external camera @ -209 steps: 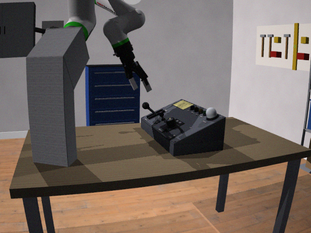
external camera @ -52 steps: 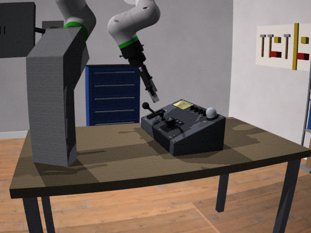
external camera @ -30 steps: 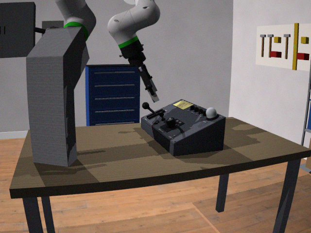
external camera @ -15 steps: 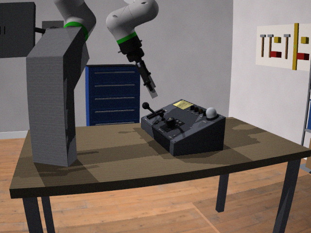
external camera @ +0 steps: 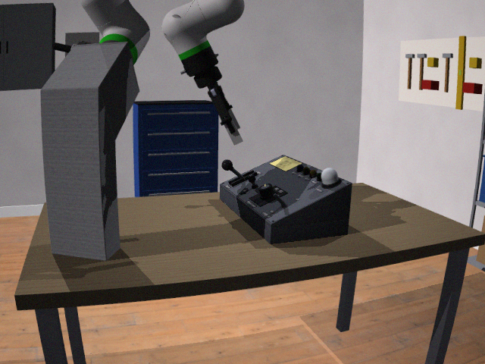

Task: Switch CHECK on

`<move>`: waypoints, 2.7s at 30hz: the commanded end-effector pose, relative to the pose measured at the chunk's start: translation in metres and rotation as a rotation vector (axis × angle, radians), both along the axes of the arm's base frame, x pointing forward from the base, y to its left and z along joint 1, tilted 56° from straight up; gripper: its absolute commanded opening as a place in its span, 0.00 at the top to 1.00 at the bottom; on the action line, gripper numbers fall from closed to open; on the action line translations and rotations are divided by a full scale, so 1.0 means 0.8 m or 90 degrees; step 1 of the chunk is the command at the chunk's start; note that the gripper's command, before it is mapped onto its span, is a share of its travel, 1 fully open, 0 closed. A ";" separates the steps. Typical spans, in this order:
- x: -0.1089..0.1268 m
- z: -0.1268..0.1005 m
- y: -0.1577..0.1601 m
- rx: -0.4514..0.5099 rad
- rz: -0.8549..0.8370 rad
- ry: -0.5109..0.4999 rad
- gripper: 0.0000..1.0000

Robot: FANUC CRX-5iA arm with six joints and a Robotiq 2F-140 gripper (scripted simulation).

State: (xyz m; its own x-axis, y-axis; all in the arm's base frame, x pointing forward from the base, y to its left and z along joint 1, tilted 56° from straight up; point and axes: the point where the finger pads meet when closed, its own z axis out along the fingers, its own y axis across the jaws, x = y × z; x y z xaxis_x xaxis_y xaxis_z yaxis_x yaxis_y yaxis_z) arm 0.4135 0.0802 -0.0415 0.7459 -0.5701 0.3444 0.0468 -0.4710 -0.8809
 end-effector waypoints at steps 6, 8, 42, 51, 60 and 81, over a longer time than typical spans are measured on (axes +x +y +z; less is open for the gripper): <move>-0.004 0.003 -0.006 0.000 0.000 0.000 0.00; -0.005 0.003 -0.006 0.000 0.000 0.000 0.00; 0.118 -0.064 -0.002 -0.142 0.125 -0.096 0.56; 0.118 -0.064 -0.002 -0.142 0.125 -0.096 0.56; 0.118 -0.064 -0.002 -0.142 0.125 -0.096 0.56; 0.068 -0.101 0.018 -0.141 0.126 -0.096 1.00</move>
